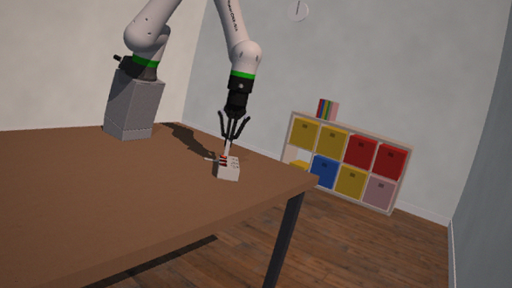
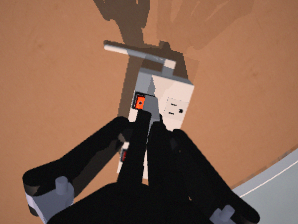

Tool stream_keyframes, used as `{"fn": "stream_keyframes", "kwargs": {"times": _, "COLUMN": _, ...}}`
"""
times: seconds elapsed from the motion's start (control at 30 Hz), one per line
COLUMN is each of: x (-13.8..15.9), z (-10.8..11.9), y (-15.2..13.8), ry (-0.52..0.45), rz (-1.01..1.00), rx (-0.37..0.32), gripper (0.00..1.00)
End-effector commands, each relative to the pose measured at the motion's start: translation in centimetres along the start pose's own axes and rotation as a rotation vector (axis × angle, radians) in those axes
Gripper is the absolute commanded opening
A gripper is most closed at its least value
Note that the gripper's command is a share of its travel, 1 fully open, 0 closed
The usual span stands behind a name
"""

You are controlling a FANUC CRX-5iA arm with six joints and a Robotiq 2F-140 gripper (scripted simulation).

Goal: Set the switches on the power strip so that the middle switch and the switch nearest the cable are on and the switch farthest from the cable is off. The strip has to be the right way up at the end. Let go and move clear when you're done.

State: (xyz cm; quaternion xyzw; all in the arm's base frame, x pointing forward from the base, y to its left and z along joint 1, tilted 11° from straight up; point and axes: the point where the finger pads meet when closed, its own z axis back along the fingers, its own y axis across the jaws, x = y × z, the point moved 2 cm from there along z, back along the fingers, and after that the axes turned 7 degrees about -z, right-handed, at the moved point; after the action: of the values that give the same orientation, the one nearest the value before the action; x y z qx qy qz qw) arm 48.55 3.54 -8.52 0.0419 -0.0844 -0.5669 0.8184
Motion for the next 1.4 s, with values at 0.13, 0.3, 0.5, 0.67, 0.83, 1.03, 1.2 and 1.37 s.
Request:
{"fn": "stream_keyframes", "kwargs": {"times": 0.13, "x": 0.0, "z": 1.6, "y": 0.0, "ry": 0.000, "rz": 0.000, "rx": 0.000, "gripper": 0.00}}
{"fn": "stream_keyframes", "kwargs": {"times": 0.3, "x": 0.0, "z": 2.8, "y": 0.0, "ry": 0.000, "rz": 0.000, "rx": 0.000, "gripper": 0.00}}
{"fn": "stream_keyframes", "kwargs": {"times": 0.5, "x": 0.0, "z": 3.3, "y": 0.0, "ry": 0.000, "rz": 0.000, "rx": 0.000, "gripper": 0.00}}
{"fn": "stream_keyframes", "kwargs": {"times": 0.67, "x": 0.0, "z": 3.3, "y": 0.0, "ry": 0.000, "rz": 0.000, "rx": 0.000, "gripper": 0.00}}
{"fn": "stream_keyframes", "kwargs": {"times": 0.83, "x": 0.0, "z": 3.3, "y": 0.0, "ry": 0.000, "rz": 0.000, "rx": 0.000, "gripper": 0.00}}
{"fn": "stream_keyframes", "kwargs": {"times": 1.03, "x": 0.0, "z": 3.3, "y": 0.0, "ry": 0.000, "rz": 0.000, "rx": 0.000, "gripper": 0.00}}
{"fn": "stream_keyframes", "kwargs": {"times": 1.2, "x": 0.4, "z": 3.4, "y": 0.1, "ry": 0.000, "rz": 0.000, "rx": 0.000, "gripper": 0.00}}
{"fn": "stream_keyframes", "kwargs": {"times": 1.37, "x": 4.2, "z": 4.6, "y": 0.5, "ry": 0.000, "rz": 0.000, "rx": 0.000, "gripper": 0.00}}
